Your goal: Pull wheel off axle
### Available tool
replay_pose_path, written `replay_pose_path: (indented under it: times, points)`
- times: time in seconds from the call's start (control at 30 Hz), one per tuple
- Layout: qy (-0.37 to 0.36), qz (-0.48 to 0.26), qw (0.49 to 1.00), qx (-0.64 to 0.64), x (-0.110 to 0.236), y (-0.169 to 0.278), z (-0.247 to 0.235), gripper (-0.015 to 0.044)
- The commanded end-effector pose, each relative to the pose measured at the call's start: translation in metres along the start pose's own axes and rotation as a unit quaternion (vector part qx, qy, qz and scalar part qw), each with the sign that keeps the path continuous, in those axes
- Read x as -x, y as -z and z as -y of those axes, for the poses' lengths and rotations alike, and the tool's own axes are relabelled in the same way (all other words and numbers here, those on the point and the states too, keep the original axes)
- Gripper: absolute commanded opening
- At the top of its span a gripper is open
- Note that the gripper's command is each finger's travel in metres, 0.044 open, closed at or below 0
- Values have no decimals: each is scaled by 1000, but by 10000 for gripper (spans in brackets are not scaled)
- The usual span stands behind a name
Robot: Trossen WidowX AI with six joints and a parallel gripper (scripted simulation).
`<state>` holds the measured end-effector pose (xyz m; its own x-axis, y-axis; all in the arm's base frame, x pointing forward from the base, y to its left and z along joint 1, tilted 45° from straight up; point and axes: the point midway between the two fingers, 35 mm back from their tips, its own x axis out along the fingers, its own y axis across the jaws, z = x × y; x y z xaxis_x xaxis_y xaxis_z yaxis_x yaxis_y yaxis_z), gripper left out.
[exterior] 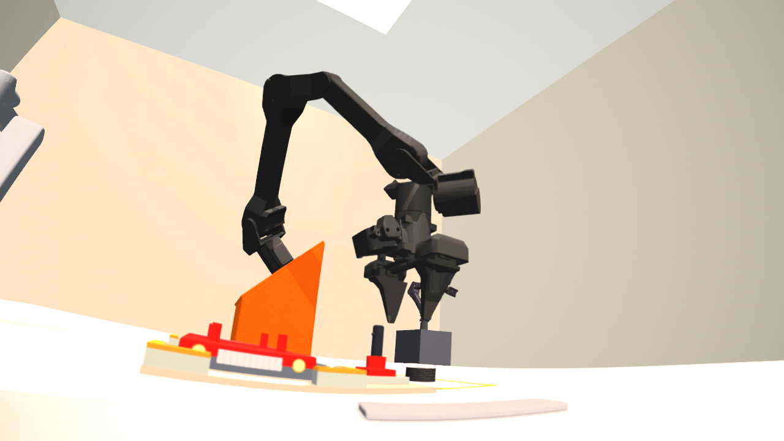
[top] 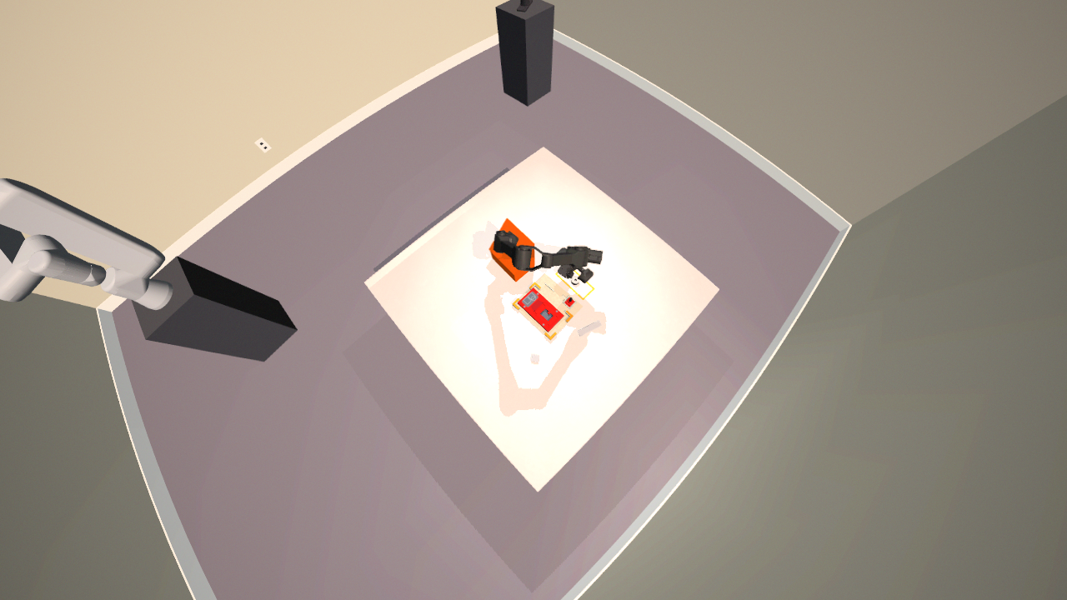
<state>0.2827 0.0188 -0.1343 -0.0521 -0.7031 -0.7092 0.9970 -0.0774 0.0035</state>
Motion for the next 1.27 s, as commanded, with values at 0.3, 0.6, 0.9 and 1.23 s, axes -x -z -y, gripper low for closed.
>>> replay_pose_path:
  times: [0.3, 0.6, 0.9, 1.23]
  points:
    - [1, -2, 1000, -2, 36, -25, 57, 440]
    - [1, -2, 1000, -2, 36, -25, 57, 440]
    - [1, -2, 1000, -2, 36, -25, 57, 440]
    - [1, -2, 1000, -2, 36, -25, 57, 440]
